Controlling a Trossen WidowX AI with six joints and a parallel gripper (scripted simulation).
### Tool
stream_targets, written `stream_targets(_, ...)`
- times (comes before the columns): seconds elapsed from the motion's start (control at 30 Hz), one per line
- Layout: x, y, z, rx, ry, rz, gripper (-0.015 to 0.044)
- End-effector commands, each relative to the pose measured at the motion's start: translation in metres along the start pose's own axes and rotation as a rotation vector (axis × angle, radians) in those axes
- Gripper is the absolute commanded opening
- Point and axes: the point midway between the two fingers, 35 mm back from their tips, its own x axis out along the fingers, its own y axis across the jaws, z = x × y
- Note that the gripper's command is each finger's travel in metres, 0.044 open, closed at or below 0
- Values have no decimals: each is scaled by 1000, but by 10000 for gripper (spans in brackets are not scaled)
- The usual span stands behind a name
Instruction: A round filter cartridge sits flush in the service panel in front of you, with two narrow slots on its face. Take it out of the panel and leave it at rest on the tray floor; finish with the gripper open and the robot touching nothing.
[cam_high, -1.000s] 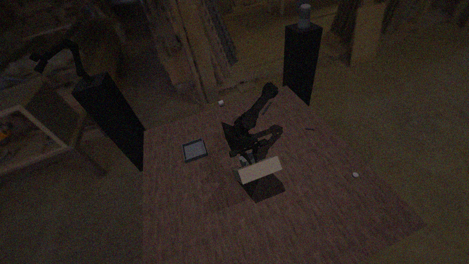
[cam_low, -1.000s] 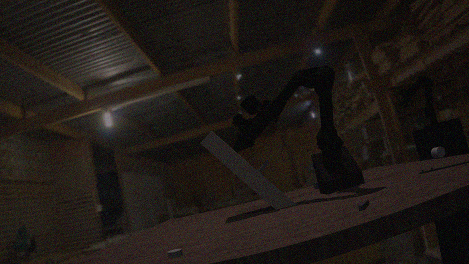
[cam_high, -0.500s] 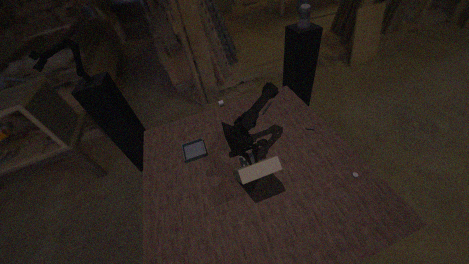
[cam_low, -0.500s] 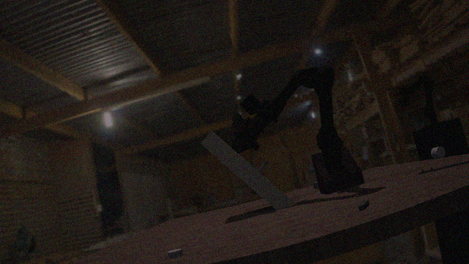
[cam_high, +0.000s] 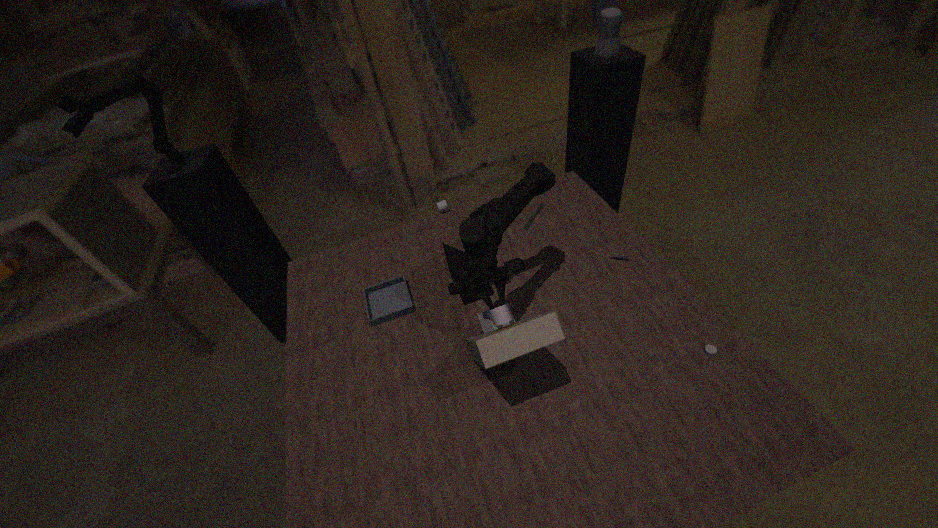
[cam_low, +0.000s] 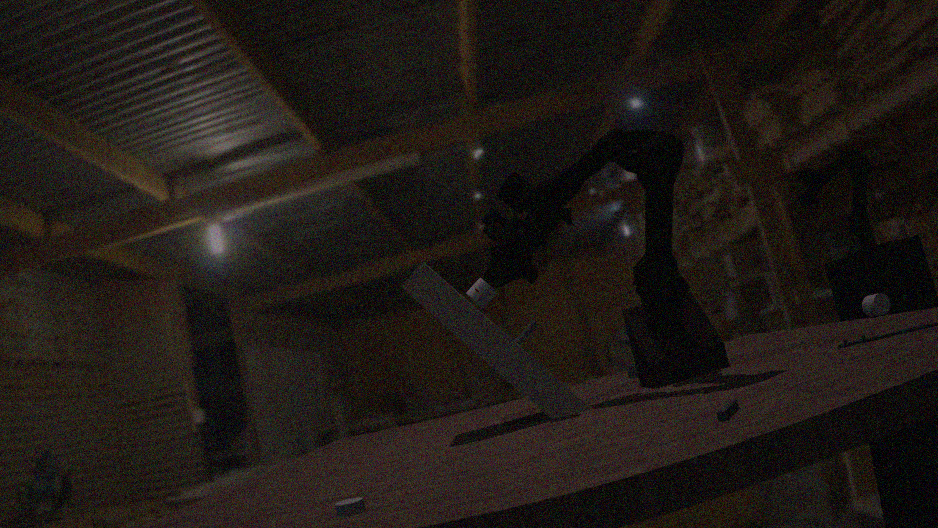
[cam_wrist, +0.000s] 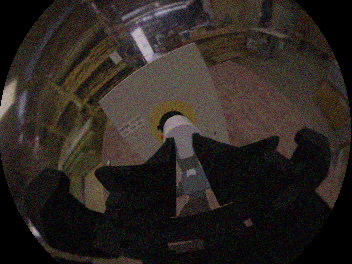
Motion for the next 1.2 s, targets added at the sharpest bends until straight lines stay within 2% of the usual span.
stream_targets(0.0, -18, 5, 1, -26, -15, 12, 0)
stream_targets(0.43, -19, 4, -1, -26, -15, 13, 0)
stream_targets(1.17, -8, -23, -68, -26, -15, 13, 0)
